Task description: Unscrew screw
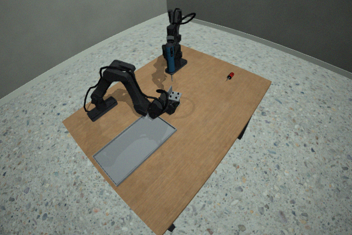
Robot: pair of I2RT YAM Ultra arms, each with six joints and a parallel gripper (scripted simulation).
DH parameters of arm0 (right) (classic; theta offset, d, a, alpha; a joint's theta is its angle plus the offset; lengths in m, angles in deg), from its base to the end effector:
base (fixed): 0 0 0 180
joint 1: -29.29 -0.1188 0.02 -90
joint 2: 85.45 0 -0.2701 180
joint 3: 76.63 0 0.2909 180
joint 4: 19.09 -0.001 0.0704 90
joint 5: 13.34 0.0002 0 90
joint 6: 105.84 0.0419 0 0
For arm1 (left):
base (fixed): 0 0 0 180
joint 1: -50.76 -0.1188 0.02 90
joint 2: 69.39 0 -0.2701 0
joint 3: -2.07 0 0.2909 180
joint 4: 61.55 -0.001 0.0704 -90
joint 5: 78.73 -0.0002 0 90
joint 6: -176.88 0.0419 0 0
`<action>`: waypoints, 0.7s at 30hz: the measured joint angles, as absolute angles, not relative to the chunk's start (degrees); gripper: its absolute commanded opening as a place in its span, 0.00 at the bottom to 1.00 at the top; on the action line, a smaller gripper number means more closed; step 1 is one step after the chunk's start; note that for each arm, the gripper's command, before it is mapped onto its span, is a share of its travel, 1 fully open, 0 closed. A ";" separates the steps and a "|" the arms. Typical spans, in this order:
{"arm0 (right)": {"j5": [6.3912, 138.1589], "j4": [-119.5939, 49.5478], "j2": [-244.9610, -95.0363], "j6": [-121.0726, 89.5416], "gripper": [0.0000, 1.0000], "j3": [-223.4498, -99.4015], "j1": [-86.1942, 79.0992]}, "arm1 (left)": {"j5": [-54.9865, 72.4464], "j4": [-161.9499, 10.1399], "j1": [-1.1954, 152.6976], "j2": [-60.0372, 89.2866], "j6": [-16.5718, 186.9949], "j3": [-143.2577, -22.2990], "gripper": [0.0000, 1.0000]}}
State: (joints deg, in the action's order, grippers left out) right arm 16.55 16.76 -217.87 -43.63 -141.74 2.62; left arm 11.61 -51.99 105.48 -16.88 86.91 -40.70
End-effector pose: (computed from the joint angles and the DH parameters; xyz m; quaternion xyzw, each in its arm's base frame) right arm 0.3337 0.2094 0.0020 -0.5632 0.5593 0.4327 0.4274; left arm 0.1481 -0.2071 0.2833 0.3238 0.6299 -0.3224 0.6281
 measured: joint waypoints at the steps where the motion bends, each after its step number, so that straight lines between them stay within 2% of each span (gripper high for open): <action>1: 16.55 16.76 -217.87 -43.63 0.59 -141.74 2.62 | 11.61 -51.89 105.48 -16.83 86.91 -40.81 0.42; 21: 16.55 16.76 -217.87 -43.63 0.59 -141.74 2.62 | 11.55 -48.85 105.48 -14.65 86.89 -39.35 0.42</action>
